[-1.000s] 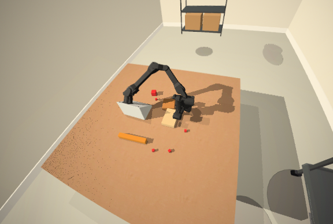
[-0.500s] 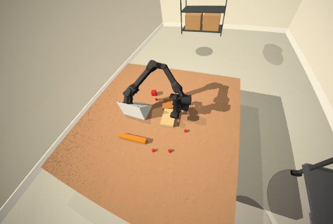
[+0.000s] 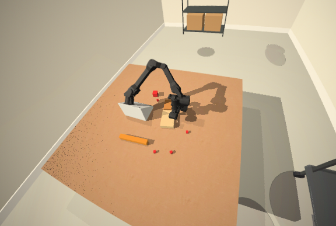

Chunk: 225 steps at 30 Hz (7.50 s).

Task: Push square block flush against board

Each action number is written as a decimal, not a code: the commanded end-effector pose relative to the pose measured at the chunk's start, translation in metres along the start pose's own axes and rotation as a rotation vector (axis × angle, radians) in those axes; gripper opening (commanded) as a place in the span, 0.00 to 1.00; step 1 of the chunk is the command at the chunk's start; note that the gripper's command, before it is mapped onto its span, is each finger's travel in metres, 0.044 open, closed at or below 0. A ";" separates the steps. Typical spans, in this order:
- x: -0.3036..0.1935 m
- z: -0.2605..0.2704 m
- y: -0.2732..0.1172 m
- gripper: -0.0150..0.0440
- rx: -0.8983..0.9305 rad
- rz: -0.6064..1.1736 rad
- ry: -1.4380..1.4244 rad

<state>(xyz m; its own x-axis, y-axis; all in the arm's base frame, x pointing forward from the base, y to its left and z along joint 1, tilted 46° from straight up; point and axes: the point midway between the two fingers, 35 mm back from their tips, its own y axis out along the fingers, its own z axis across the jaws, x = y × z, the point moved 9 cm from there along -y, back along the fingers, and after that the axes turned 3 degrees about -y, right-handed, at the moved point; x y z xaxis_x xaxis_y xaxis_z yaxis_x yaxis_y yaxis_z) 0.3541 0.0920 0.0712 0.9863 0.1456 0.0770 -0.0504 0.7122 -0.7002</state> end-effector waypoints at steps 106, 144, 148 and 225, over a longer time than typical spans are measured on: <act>-0.115 -0.072 0.002 0.25 0.001 0.013 -0.221; -0.146 -0.079 -0.050 0.25 -0.005 -0.001 -0.219; -0.106 -0.078 -0.055 0.25 -0.008 0.002 -0.220; 0.056 -0.040 0.003 0.25 0.002 0.007 -0.227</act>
<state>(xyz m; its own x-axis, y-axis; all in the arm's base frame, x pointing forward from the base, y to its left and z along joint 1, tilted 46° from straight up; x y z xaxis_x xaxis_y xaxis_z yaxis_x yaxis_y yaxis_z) 0.4116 0.0727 0.0452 0.9236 0.3025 0.2354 -0.0536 0.7100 -0.7021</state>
